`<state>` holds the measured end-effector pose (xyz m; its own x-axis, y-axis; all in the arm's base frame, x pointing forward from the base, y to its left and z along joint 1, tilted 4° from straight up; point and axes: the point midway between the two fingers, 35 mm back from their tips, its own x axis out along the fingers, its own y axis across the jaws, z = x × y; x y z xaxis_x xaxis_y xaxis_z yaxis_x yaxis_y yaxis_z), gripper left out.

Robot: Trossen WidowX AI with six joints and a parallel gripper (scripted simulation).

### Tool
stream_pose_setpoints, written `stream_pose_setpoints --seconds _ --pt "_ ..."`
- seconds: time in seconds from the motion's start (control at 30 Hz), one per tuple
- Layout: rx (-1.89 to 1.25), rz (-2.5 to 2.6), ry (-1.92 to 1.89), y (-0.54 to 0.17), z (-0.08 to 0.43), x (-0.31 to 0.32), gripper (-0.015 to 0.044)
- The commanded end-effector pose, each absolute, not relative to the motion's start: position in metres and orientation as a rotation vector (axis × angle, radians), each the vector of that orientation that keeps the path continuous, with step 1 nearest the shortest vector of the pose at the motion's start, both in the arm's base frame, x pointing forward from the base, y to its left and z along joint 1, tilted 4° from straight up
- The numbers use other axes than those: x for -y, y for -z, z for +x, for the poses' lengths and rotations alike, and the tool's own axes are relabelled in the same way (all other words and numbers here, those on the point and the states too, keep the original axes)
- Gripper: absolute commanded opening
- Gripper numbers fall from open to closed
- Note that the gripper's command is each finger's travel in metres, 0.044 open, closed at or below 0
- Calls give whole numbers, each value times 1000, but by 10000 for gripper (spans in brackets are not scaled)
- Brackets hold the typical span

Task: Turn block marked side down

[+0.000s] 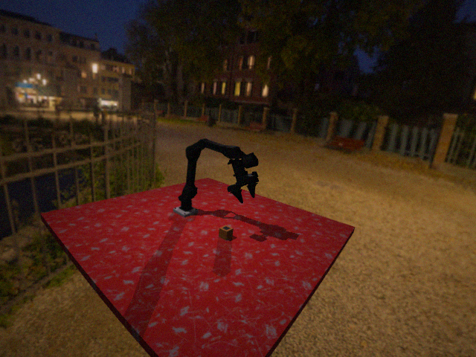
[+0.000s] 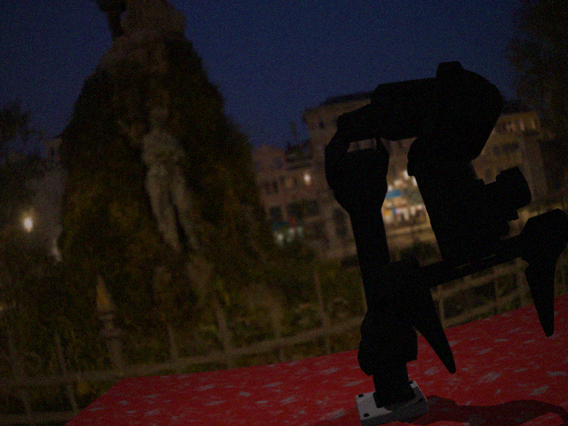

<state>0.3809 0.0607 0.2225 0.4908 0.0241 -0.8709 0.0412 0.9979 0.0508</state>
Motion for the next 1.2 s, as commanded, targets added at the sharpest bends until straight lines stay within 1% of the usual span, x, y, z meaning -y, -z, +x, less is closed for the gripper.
stream_pose_setpoints --seconds 0.0,0.1,0.17,0.37,0.5,1.17 --pt "-1290 -18 49 -185 372 1 440" --pt "-1460 -44 42 -161 357 39 440" --pt "-1499 -45 36 -156 353 48 440" --pt "-1499 -45 36 -154 356 43 440" --pt "-1499 -45 36 -123 358 45 440" --pt "-1499 -45 36 -93 361 45 440"
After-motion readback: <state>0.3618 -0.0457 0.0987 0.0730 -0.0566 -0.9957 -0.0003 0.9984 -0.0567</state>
